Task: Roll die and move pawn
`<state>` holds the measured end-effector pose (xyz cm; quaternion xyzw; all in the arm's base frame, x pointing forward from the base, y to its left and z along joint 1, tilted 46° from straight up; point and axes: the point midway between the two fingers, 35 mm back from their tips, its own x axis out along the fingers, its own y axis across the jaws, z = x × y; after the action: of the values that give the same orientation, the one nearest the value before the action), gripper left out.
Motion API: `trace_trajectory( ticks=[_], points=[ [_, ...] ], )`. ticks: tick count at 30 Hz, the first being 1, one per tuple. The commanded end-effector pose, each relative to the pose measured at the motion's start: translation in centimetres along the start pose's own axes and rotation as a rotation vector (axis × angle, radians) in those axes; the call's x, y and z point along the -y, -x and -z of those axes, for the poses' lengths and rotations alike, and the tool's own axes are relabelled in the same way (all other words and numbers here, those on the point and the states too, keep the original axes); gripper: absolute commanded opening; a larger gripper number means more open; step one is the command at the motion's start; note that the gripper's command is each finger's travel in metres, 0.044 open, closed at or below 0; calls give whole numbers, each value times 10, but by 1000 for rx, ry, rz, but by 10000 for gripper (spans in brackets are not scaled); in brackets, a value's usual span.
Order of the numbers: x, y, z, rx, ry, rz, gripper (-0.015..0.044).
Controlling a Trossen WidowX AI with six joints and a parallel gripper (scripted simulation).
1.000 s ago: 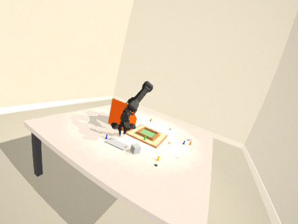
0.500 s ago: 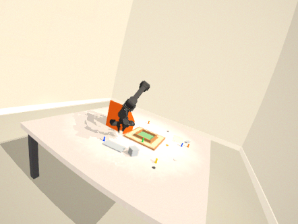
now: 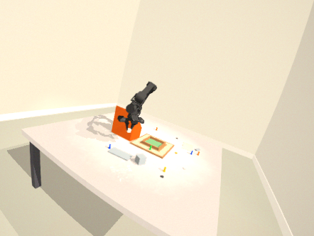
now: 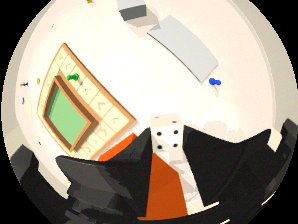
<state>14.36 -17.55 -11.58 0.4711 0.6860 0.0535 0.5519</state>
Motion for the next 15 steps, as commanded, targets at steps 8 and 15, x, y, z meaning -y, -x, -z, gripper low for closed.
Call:
trace_trajectory(
  ticks=[8, 15],
  points=[
    [-44, 6, -21, 50, -82, 66, 0],
    [-69, 4, -28, 70, -152, 76, 0]
  ],
)
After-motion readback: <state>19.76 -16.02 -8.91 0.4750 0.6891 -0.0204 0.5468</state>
